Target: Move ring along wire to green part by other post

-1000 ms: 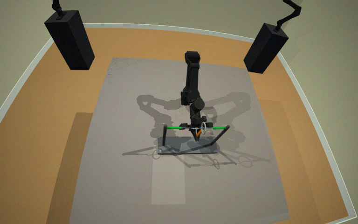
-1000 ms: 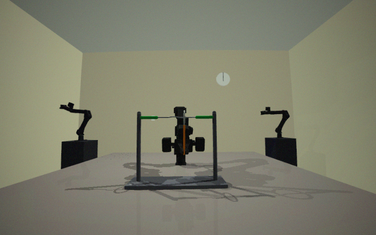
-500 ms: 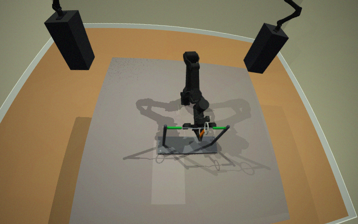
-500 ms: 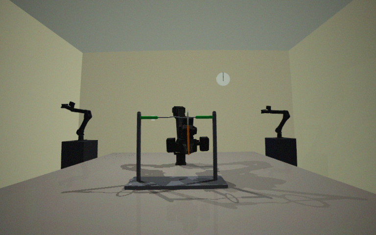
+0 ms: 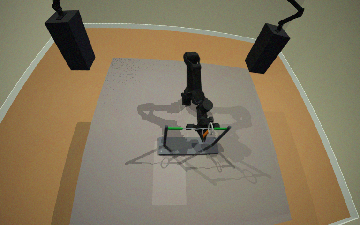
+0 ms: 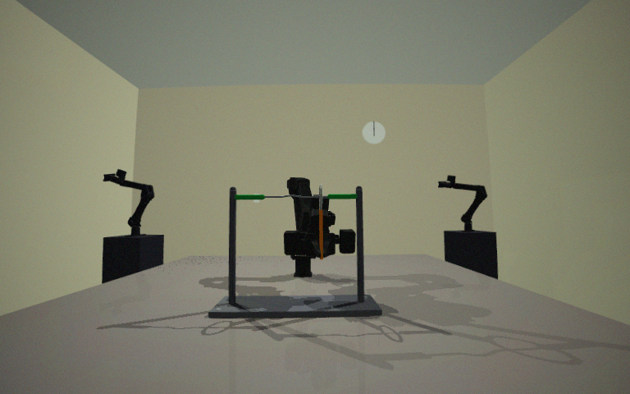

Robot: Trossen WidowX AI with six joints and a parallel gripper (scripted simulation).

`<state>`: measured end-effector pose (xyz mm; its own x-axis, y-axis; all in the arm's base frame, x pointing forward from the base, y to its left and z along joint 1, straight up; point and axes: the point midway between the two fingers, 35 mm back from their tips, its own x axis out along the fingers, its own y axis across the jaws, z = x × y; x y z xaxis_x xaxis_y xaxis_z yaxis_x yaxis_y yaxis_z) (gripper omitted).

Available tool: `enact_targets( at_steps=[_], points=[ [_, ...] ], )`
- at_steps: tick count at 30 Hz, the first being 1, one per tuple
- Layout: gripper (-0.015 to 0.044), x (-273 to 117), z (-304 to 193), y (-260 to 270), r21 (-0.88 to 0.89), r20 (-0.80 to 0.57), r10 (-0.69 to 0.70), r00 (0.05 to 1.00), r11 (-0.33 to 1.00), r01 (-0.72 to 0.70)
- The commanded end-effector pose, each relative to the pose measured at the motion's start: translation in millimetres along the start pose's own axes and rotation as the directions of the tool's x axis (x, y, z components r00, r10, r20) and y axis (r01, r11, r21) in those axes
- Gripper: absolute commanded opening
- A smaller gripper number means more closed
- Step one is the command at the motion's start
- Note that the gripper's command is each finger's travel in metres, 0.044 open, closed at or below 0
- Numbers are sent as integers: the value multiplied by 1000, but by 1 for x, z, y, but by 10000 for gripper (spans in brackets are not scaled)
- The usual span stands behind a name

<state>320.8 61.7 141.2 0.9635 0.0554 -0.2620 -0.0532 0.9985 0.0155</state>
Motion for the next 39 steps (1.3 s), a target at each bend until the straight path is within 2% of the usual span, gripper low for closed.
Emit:
enact_targets(
  at_steps=[1,39],
  points=[
    [-150,0,2,4,2,5,0,1000,1000,0],
    [-150,2,0,39,-6,6,15,1000,1000,-15]
  ],
)
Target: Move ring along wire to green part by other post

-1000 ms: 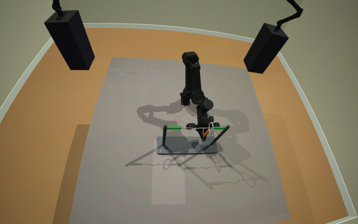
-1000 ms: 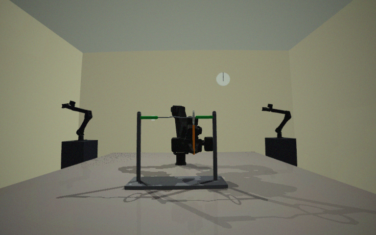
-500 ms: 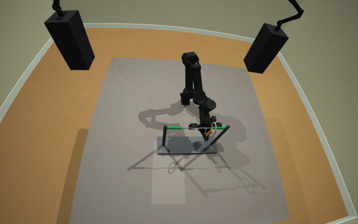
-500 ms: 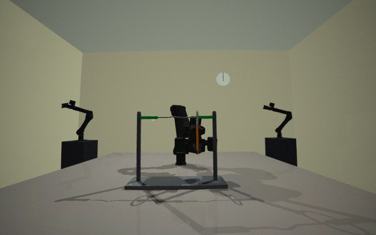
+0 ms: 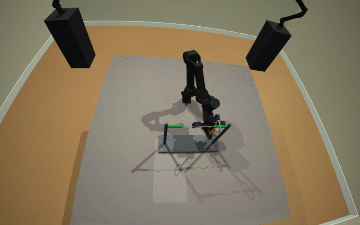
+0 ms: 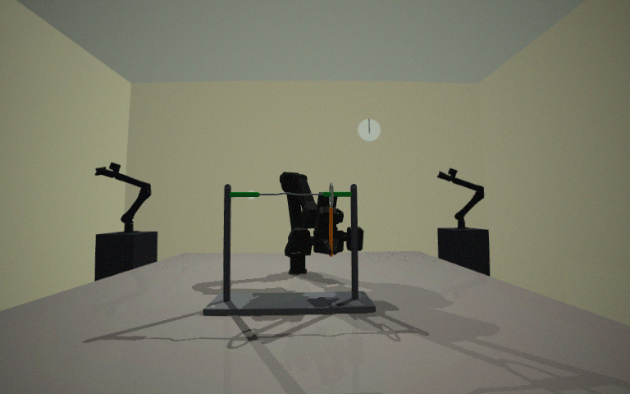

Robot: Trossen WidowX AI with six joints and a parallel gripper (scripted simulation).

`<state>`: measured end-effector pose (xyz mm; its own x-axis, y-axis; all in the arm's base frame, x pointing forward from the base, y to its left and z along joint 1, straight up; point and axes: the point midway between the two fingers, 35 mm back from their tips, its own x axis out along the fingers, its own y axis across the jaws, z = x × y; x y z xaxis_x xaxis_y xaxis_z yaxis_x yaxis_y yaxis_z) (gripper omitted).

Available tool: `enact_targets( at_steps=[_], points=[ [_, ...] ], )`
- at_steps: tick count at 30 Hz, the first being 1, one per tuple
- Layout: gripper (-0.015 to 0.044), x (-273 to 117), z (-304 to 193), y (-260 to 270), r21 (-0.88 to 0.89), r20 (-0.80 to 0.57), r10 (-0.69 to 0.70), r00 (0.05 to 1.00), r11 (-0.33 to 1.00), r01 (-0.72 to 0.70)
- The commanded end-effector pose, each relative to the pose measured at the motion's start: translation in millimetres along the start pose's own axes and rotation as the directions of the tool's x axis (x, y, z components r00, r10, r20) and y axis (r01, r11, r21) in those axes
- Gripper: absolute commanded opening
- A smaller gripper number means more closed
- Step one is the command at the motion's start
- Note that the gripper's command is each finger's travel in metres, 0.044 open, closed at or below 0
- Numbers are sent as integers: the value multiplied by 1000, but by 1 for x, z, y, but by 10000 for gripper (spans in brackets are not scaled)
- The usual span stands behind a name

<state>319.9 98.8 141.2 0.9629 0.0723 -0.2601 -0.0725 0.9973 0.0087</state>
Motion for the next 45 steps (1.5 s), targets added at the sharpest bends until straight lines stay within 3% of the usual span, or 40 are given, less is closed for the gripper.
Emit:
enact_targets(
  at_steps=[1,32,43,45],
  points=[
    [-150,1,-1,2,6,4,-2,1000,1000,2],
    [-150,6,-18,2,6,4,-2,1000,1000,2],
    [139,5,-18,2,1,3,2,1000,1000,-2],
    [160,4,-17,2,1,3,1,1000,1000,-1]
  ],
)
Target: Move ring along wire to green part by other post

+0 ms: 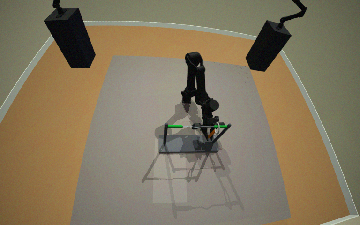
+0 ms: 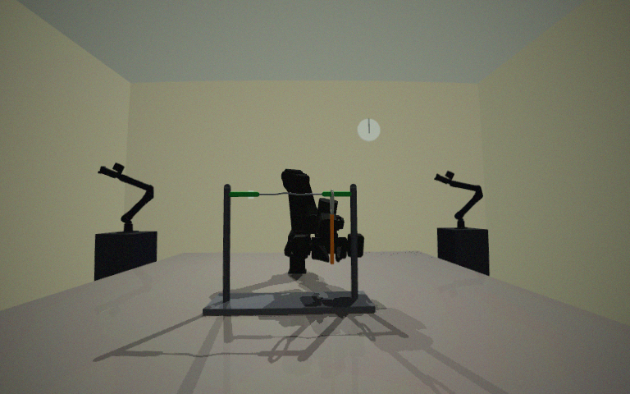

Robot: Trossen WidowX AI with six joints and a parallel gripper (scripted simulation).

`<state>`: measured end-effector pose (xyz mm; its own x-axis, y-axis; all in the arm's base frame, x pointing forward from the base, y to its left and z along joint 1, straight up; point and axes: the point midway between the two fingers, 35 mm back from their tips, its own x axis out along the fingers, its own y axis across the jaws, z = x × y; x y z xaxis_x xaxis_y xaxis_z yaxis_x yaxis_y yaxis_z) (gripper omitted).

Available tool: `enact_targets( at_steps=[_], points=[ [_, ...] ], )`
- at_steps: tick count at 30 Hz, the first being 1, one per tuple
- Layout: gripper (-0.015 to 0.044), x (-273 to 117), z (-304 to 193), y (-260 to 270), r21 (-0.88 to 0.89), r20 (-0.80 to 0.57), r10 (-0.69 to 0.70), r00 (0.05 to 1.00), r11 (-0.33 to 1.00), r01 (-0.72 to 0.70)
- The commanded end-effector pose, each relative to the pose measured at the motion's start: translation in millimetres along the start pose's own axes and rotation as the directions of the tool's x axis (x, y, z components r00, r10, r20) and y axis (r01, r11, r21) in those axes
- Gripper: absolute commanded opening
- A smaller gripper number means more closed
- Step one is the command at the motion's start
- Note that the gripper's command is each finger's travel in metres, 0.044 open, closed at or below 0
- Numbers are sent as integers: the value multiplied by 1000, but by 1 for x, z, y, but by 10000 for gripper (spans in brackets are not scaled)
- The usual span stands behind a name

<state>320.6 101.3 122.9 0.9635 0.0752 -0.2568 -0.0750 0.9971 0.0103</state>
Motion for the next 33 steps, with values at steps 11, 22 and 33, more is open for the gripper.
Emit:
enact_targets(
  at_steps=[11,22,33],
  points=[
    [160,-24,2,1,3,-2,-3,1000,1000,3],
    [160,-47,0,0,5,-3,-5,1000,1000,5],
    [160,-50,0,0,6,-3,-5,1000,1000,5]
  ],
)
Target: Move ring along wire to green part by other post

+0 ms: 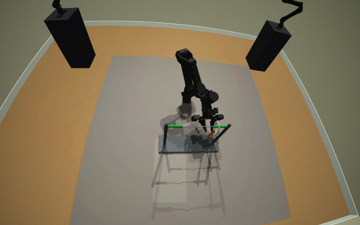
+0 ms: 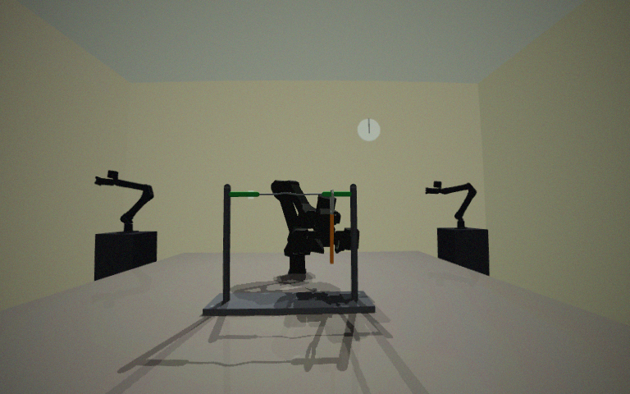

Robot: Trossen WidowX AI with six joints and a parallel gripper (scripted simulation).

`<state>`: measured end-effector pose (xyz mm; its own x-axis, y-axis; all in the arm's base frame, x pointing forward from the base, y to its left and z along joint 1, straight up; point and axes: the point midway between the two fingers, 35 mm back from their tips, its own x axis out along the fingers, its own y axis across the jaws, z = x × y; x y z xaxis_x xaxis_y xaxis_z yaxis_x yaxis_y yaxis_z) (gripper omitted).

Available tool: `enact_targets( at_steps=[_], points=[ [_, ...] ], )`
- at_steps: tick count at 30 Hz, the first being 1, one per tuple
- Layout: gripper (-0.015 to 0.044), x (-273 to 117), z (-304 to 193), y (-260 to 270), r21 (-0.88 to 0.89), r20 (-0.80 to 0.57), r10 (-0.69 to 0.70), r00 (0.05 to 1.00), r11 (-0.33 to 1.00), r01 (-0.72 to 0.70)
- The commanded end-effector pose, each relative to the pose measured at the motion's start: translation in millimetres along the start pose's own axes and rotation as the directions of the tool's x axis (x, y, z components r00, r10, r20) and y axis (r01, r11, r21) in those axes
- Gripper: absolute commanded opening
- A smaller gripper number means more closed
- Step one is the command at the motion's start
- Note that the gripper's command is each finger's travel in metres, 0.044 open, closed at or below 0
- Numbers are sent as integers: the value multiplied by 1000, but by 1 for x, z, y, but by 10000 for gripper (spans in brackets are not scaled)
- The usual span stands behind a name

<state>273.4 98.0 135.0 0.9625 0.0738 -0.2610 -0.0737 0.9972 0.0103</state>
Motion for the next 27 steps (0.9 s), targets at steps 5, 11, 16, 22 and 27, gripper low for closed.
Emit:
enact_targets(
  at_steps=[5,11,16,22,27],
  points=[
    [160,-1,0,-1,5,2,-4,1000,1000,4],
    [160,-1,0,-1,5,2,-4,1000,1000,4],
    [213,-5,1,0,2,2,1,1000,1000,-1],
    [370,-40,0,-1,1,0,1,1000,1000,-1],
    [440,-48,-1,-2,1,1,1,1000,1000,-1]
  ],
)
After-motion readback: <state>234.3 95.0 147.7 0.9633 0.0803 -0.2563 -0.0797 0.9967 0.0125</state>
